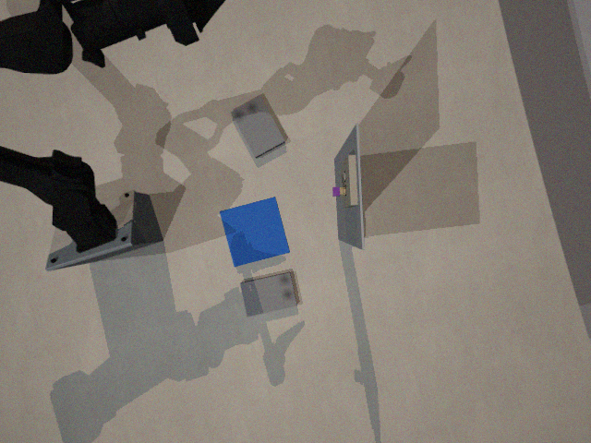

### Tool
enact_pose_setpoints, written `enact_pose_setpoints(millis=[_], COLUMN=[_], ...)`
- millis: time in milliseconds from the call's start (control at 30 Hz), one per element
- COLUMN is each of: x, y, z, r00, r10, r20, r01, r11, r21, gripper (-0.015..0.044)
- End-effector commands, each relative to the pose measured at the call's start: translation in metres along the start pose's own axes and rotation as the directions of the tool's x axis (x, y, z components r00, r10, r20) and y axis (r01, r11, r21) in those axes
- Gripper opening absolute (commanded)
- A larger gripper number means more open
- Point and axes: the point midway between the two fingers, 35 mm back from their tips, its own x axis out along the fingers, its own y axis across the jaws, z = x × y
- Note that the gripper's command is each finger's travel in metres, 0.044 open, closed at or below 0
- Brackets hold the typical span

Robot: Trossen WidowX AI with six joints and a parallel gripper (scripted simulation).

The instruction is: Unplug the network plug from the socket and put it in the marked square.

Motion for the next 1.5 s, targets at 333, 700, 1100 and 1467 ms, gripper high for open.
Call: enact_pose_setpoints(millis=[333, 700, 1100, 1467], x=[0.007, -0.012, -0.060, -0.065], y=[-0.042, -0.087, -0.124, -0.132], z=[-0.074, -0.151, -0.229, -0.242], r00=[0.985, 0.932, 0.835, 0.811], r10=[-0.134, -0.276, -0.413, -0.438], r20=[-0.113, -0.236, -0.363, -0.388], r01=[0.103, 0.133, 0.060, 0.033], r11=[0.965, 0.863, 0.725, 0.697], r21=[-0.241, -0.488, -0.686, -0.717], gripper=[0.0156, 0.0156, 0.0156, 0.0156])
